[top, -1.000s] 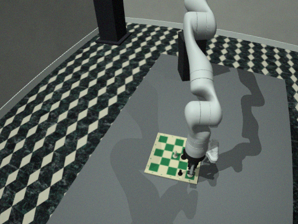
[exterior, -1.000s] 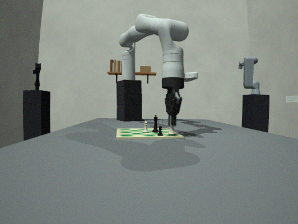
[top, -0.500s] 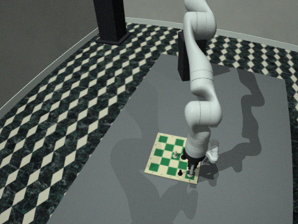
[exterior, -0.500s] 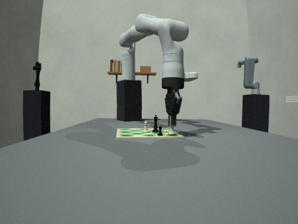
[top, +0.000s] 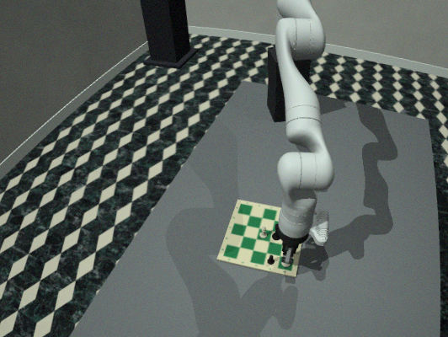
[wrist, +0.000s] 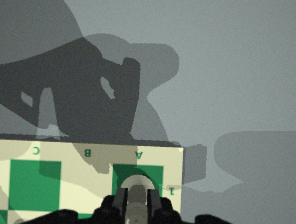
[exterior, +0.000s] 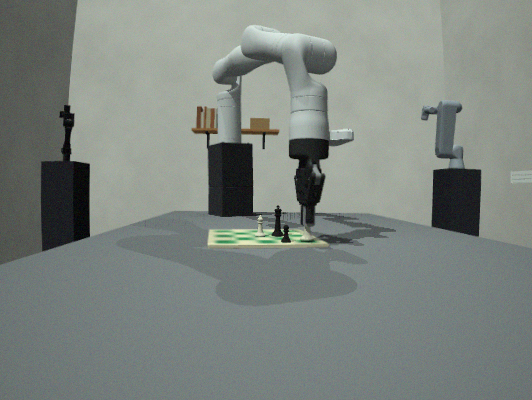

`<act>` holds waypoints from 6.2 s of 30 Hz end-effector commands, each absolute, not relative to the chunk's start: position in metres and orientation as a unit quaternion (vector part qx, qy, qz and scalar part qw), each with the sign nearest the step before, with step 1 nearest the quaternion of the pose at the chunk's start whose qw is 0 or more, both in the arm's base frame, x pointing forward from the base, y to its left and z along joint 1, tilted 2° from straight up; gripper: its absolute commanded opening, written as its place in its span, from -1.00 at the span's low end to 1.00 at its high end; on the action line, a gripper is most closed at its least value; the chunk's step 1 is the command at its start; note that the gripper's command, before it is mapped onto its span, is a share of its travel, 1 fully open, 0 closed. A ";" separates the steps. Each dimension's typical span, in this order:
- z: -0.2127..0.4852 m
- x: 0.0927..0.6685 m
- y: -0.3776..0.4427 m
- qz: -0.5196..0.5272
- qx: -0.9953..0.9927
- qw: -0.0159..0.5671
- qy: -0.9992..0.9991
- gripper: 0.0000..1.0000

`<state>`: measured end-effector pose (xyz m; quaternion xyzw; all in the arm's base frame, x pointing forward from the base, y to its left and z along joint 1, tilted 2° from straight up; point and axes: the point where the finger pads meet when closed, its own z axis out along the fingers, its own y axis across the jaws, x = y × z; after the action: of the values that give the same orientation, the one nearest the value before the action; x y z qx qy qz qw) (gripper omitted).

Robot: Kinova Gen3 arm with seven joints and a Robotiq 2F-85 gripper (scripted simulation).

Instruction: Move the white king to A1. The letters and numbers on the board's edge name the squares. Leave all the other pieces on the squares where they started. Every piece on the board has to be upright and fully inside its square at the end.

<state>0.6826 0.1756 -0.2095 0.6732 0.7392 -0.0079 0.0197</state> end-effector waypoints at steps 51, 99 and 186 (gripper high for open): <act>-0.210 0.684 0.176 -0.007 0.673 0.020 0.739 -0.84; -0.127 0.682 0.179 -0.007 0.673 0.020 0.739 -0.18; -0.064 0.681 0.181 -0.007 0.673 0.020 0.739 1.00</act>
<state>0.6796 0.1810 -0.0661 0.6732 0.7392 -0.0082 0.0196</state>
